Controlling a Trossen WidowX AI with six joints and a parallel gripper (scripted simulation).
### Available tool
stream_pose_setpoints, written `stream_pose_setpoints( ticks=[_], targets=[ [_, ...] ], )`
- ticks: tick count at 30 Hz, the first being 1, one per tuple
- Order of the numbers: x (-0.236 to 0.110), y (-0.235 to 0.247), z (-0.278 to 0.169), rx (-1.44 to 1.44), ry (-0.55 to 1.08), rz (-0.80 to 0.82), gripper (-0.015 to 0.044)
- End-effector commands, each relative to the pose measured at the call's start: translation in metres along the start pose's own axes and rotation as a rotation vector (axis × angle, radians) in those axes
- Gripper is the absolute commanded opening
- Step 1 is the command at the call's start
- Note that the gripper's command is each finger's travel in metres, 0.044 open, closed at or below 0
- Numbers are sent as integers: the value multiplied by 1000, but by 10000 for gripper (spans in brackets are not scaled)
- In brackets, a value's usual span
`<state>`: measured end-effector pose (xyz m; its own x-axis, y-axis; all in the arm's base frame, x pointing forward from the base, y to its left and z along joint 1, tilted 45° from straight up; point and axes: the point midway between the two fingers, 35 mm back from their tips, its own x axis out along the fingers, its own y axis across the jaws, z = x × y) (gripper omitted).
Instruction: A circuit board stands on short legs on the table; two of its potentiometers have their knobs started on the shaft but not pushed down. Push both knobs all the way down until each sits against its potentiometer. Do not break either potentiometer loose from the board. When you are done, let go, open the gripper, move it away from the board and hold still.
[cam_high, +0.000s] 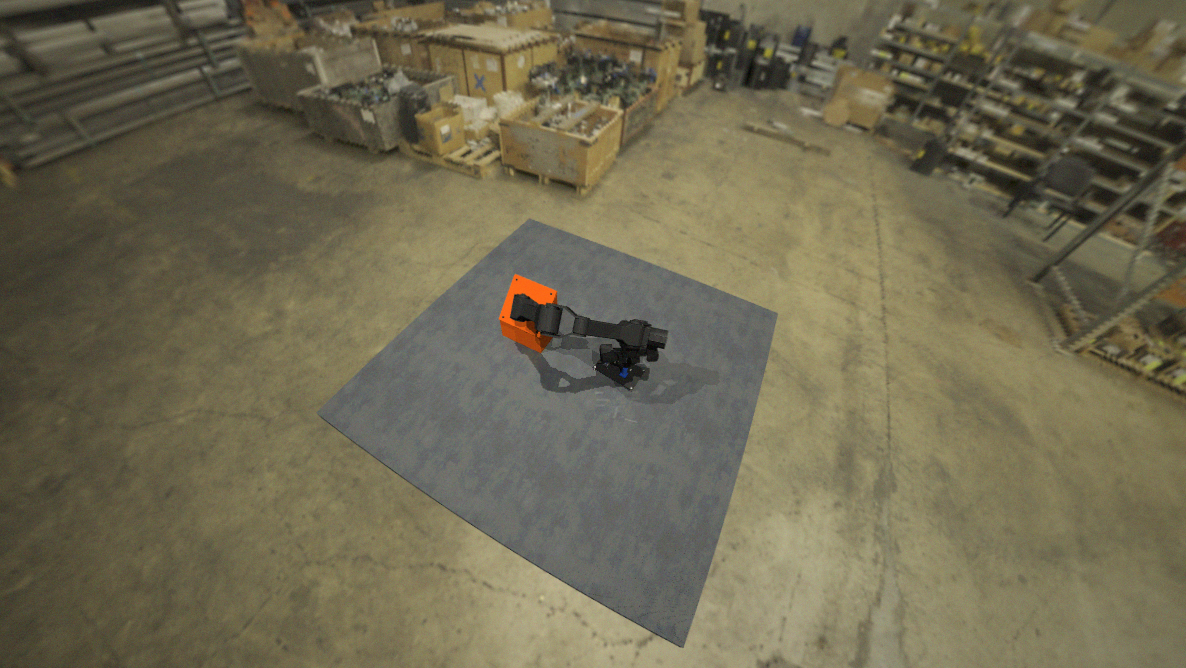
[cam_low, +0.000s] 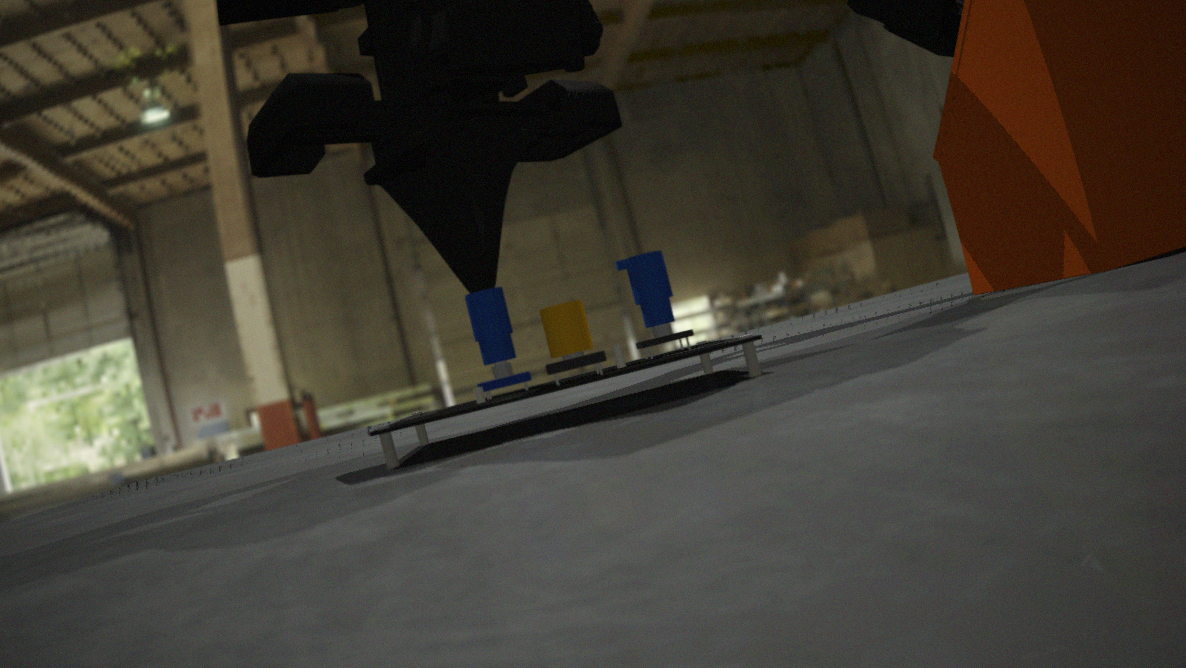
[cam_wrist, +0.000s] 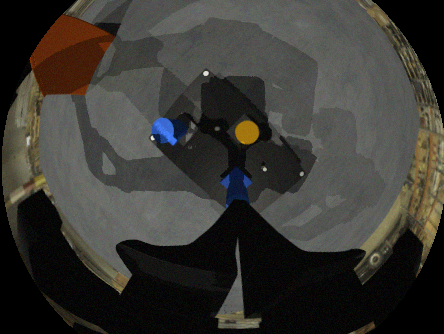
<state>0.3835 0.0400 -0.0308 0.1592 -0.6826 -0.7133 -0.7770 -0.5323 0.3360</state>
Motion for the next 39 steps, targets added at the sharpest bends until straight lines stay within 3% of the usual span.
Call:
stream_pose_setpoints(
  ticks=[1, 39],
  targets=[
    [4, 0, -1, 4, 3, 5, 0],
    [-4, 0, -1, 4, 3, 4, 0]
  ],
)
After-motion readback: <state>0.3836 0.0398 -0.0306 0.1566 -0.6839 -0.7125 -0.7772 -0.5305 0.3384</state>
